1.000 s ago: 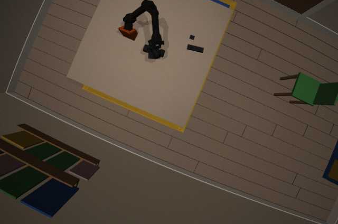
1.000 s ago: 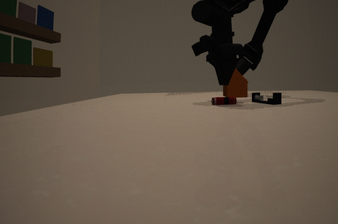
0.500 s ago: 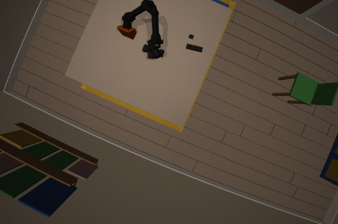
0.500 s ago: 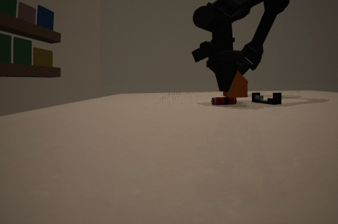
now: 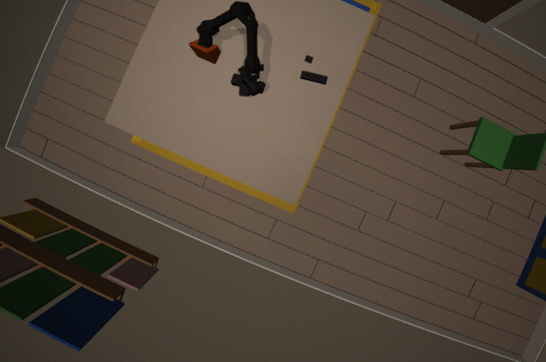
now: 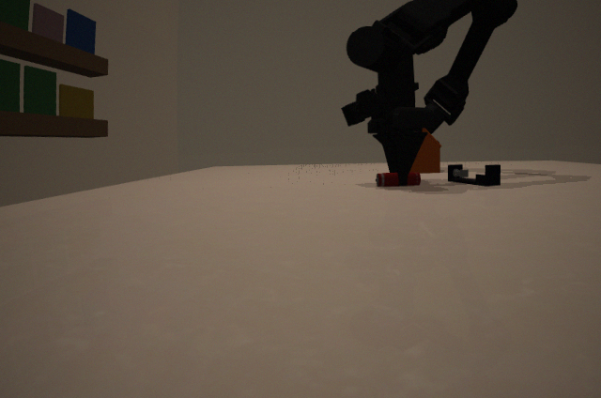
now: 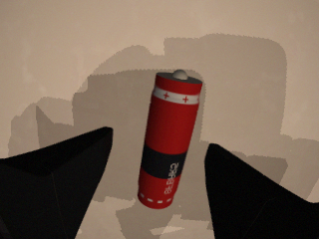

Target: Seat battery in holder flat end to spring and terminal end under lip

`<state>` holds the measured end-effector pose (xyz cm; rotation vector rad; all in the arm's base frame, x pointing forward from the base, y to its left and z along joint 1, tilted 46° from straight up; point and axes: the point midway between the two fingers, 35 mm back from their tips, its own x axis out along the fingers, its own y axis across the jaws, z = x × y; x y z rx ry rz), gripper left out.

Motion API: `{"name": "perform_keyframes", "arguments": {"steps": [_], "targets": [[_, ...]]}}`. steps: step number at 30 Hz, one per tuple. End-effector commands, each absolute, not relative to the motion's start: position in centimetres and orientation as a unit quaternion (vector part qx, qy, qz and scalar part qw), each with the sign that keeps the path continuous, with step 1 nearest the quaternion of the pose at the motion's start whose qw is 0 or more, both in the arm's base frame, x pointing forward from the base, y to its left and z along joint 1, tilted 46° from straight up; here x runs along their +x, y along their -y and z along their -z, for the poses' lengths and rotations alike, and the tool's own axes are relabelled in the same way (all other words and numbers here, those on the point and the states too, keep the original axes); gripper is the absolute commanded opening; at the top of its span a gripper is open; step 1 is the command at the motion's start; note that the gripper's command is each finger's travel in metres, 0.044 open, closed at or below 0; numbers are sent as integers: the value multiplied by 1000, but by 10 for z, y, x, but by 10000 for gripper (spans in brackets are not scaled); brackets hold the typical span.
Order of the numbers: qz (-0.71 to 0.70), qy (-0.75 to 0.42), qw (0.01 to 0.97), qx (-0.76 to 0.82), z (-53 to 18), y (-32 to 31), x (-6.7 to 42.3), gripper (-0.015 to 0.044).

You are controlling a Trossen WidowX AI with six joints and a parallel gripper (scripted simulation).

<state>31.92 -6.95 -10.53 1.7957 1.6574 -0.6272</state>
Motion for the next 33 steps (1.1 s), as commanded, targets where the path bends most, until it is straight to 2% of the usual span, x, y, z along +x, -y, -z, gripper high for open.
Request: {"name": "perform_keyframes", "arguments": {"steps": [1, 2, 6, 14, 28, 33], "targets": [[237, -629, 298, 678, 111, 62, 317, 228], [237, -629, 298, 678, 112, 62, 317, 228], [237, -629, 298, 678, 112, 62, 317, 123], [237, -629, 298, 678, 112, 62, 317, 69], [235, -630, 301, 676, 76, 98, 313, 66], [157, -654, 381, 635, 60, 89, 314, 66]]}}
